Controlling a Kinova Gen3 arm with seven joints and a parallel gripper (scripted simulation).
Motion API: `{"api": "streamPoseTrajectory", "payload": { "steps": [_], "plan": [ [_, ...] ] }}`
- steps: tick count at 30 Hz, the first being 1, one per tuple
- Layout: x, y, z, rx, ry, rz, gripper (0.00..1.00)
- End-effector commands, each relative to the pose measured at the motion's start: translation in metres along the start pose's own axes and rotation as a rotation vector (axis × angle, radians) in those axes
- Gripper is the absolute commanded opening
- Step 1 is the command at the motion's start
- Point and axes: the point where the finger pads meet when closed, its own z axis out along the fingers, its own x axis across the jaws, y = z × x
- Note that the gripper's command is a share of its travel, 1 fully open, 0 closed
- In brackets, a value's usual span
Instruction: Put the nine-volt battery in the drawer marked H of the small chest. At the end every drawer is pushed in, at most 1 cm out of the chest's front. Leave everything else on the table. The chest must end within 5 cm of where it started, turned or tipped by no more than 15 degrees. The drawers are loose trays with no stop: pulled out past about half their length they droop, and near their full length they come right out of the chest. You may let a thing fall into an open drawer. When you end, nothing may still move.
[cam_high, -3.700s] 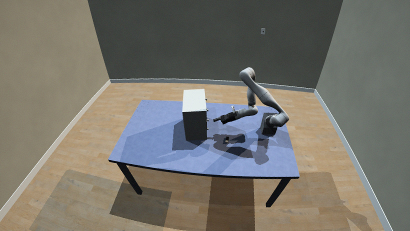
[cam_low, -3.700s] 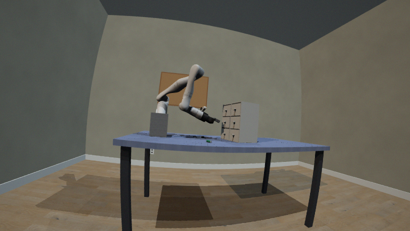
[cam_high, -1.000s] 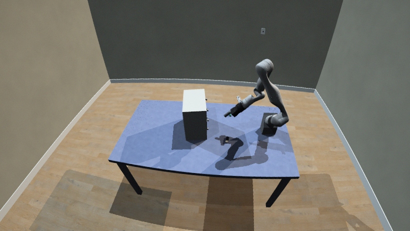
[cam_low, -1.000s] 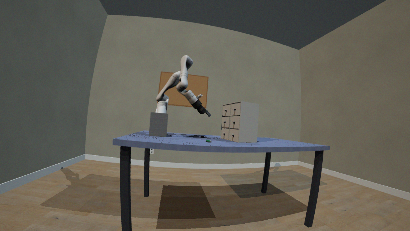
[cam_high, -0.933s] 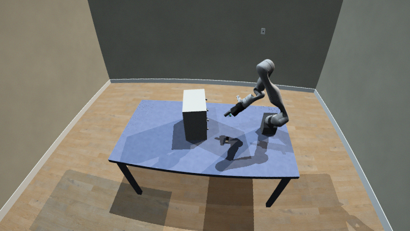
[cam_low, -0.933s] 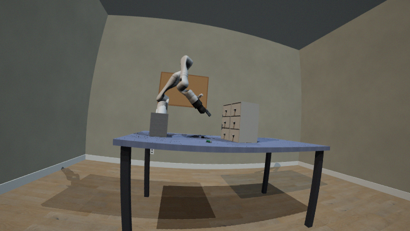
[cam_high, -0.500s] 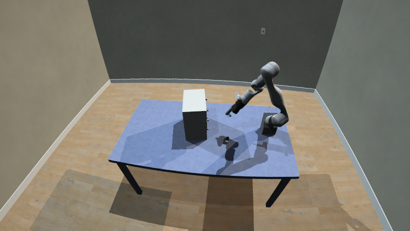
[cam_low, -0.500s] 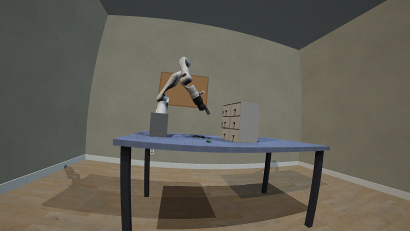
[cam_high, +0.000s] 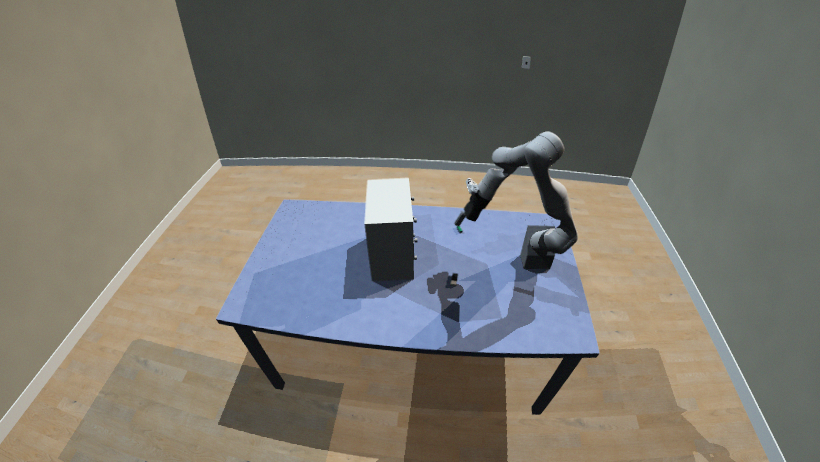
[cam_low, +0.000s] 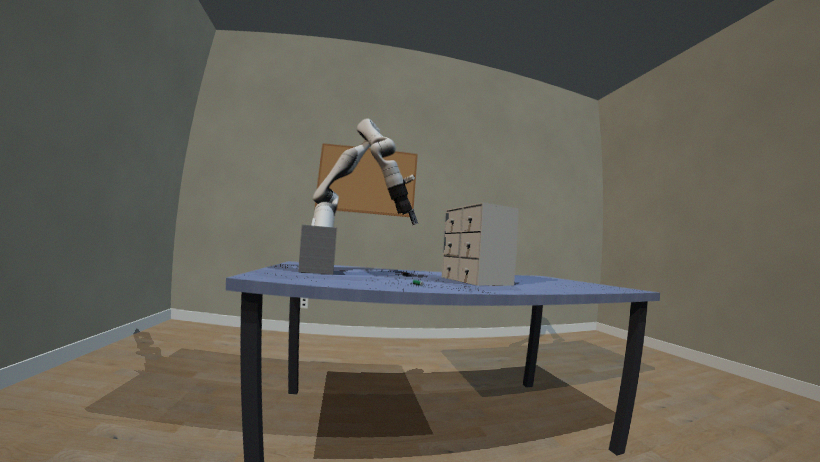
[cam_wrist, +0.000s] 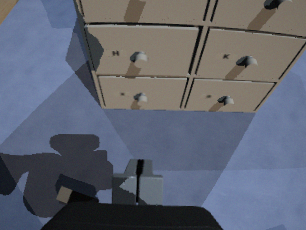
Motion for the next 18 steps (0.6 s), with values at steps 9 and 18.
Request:
{"api": "streamPoseTrajectory", "payload": {
  "steps": [9,18],
  "plan": [
    [-0.007,-0.007,-0.017,-0.162,-0.010,-0.015,0.00],
    [-0.007,-0.003,-0.030,-0.320,-0.010,-0.015,0.00]
  ]
}}
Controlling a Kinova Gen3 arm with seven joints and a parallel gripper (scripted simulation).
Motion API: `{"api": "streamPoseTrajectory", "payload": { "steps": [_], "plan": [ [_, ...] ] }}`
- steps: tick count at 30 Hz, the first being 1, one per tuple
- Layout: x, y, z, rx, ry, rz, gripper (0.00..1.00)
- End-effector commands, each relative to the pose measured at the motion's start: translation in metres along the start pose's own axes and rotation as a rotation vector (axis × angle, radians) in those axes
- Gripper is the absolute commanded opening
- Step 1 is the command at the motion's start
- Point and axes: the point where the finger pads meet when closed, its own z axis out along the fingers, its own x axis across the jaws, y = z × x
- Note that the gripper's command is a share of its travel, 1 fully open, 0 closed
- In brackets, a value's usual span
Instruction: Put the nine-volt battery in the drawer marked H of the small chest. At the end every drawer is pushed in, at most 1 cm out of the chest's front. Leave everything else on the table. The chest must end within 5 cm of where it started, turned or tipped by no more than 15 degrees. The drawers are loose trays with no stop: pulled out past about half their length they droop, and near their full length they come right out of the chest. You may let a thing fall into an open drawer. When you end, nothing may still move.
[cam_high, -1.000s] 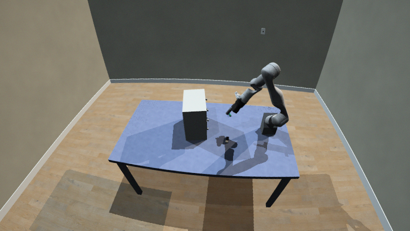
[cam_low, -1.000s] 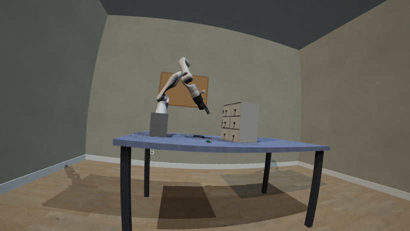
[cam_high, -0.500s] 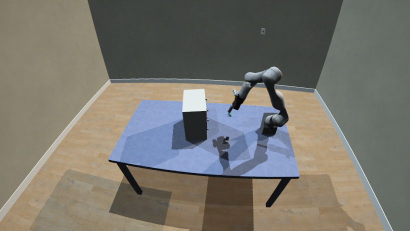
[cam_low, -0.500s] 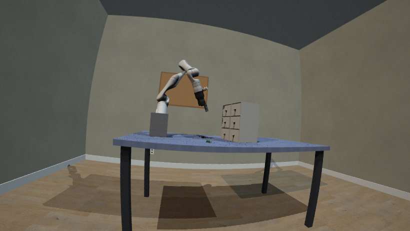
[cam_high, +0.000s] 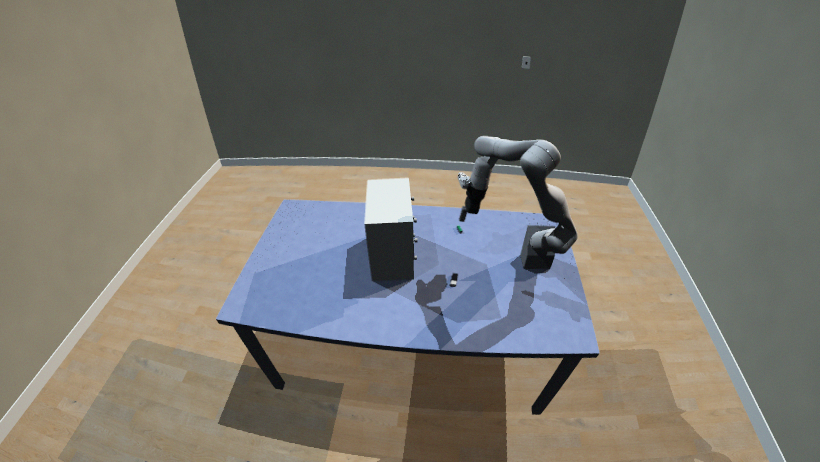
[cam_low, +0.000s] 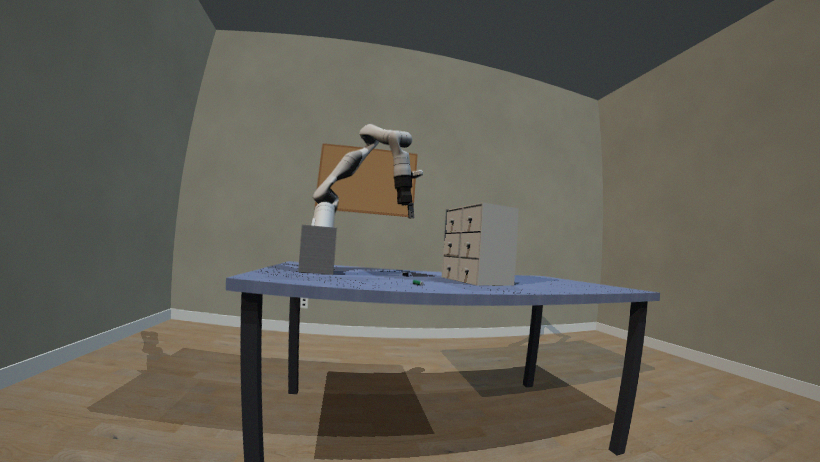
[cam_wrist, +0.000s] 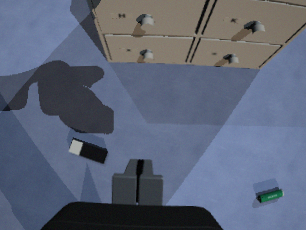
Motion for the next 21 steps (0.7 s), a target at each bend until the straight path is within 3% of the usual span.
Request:
{"api": "streamPoseTrajectory", "payload": {
  "steps": [1,12,21],
  "plan": [
    [-0.002,-0.003,-0.003,-0.056,-0.002,-0.007,0.00],
    [-0.001,0.001,-0.012,-0.140,0.000,-0.003,0.00],
    [0.001,0.001,-0.014,-0.160,0.006,-0.003,0.00]
  ]
}}
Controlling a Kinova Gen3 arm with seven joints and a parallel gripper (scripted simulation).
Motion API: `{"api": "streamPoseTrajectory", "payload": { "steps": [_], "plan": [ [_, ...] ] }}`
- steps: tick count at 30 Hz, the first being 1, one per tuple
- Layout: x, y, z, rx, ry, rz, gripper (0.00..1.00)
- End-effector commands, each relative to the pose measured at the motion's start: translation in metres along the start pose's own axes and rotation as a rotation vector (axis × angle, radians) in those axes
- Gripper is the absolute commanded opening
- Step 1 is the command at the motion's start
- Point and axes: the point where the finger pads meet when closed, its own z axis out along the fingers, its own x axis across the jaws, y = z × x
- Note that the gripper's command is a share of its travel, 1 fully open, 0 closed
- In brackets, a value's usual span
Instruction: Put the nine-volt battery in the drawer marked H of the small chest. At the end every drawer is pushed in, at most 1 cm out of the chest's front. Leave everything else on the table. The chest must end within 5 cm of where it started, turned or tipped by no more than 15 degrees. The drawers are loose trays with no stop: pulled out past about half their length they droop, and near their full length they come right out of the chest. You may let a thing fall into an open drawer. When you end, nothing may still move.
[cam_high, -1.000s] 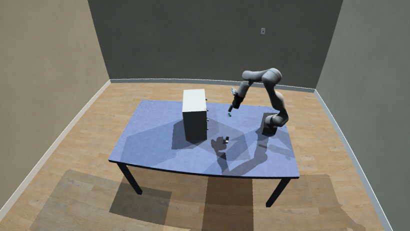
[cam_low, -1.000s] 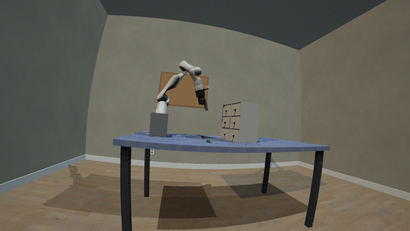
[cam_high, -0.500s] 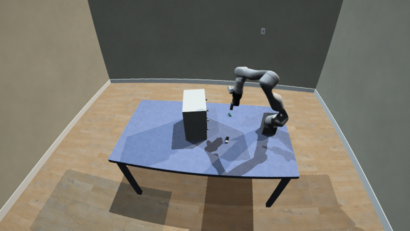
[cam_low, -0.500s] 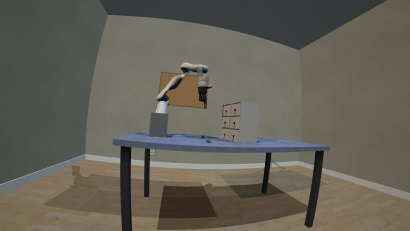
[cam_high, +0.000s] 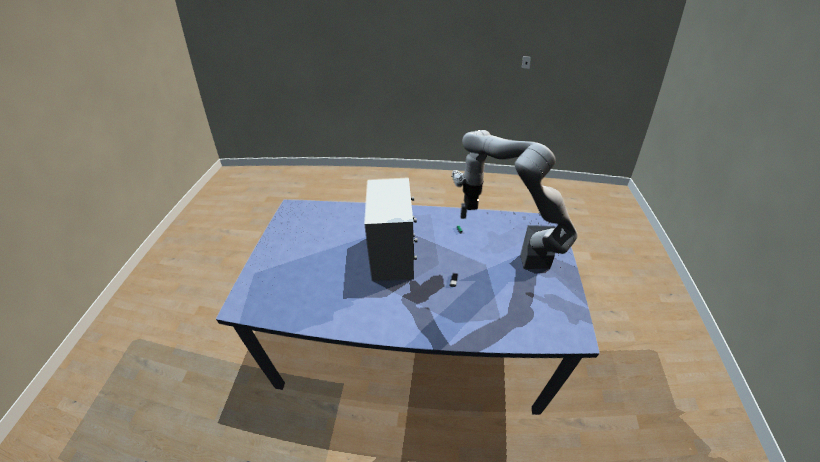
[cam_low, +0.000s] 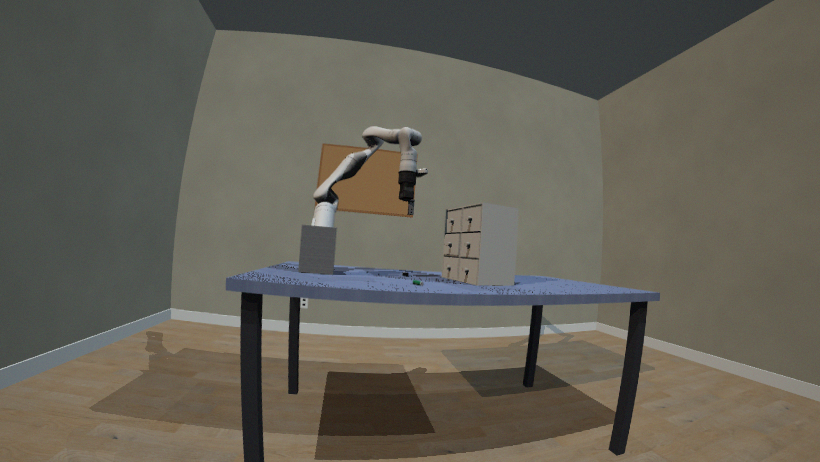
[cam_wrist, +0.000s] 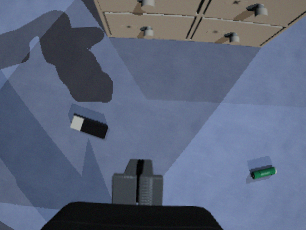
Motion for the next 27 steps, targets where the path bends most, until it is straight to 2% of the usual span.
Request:
{"api": "streamPoseTrajectory", "payload": {
  "steps": [1,25,26,27],
  "plan": [
    [0.0002,0.0008,0.0005,-0.011,-0.004,0.007,0.00],
    [0.0007,0.0006,0.0003,-0.011,-0.001,0.007,0.00],
    [0.0007,0.0006,0.0003,-0.011,-0.001,0.007,1.00],
    [0.0007,0.0006,0.0003,-0.011,-0.001,0.007,1.00]
  ]
}}
